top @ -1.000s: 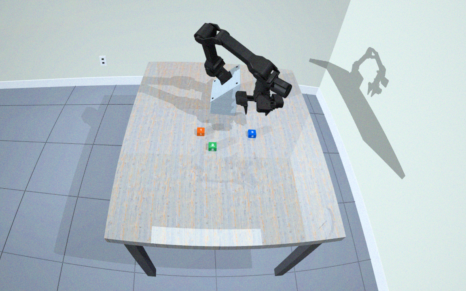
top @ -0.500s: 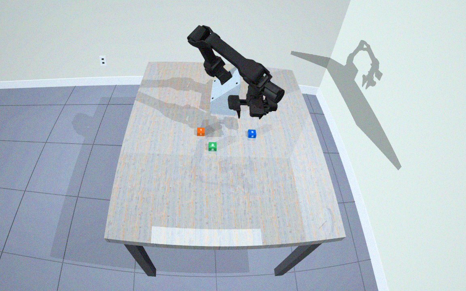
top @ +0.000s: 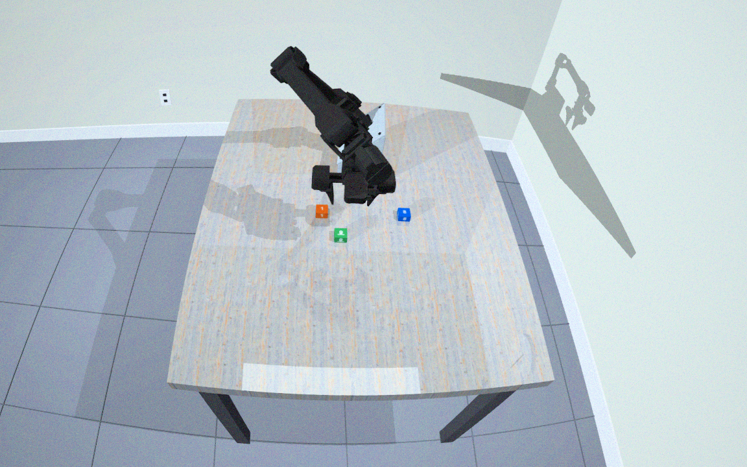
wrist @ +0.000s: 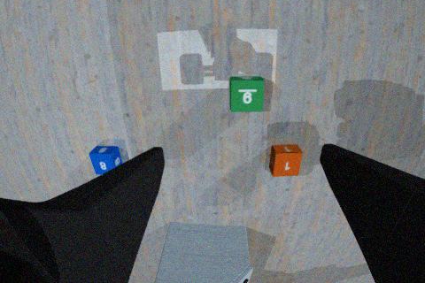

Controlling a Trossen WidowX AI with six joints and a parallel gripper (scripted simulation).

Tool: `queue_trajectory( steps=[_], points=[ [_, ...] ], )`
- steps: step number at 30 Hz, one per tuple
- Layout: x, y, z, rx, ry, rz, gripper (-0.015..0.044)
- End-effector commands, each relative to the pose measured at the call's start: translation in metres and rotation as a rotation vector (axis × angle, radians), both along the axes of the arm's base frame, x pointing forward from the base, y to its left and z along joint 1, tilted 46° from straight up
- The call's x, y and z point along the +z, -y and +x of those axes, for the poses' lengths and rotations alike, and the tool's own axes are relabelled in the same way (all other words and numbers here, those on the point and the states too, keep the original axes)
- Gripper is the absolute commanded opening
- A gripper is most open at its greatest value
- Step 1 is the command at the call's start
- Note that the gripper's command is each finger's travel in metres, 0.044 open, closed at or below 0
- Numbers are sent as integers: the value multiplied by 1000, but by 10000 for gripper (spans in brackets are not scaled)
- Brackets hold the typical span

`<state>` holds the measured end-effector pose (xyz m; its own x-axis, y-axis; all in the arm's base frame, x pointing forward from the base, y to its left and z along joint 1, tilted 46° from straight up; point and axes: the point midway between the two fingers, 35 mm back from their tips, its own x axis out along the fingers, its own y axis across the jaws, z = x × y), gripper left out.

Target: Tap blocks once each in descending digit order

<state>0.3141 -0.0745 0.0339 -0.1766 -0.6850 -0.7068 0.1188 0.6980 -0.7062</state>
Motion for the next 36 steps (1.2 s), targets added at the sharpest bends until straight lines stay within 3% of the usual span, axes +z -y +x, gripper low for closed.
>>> queue_trajectory(
  steps=[1, 15, 21, 29, 36],
  points=[
    [5, 2, 2, 9, 4, -5, 400],
    [5, 2, 2, 9, 4, -5, 400],
    [-49, 56, -11, 9, 4, -8, 242],
    [-51, 58, -12, 9, 4, -8, 32],
    [-51, 58, -12, 9, 4, -8, 20]
  ],
)
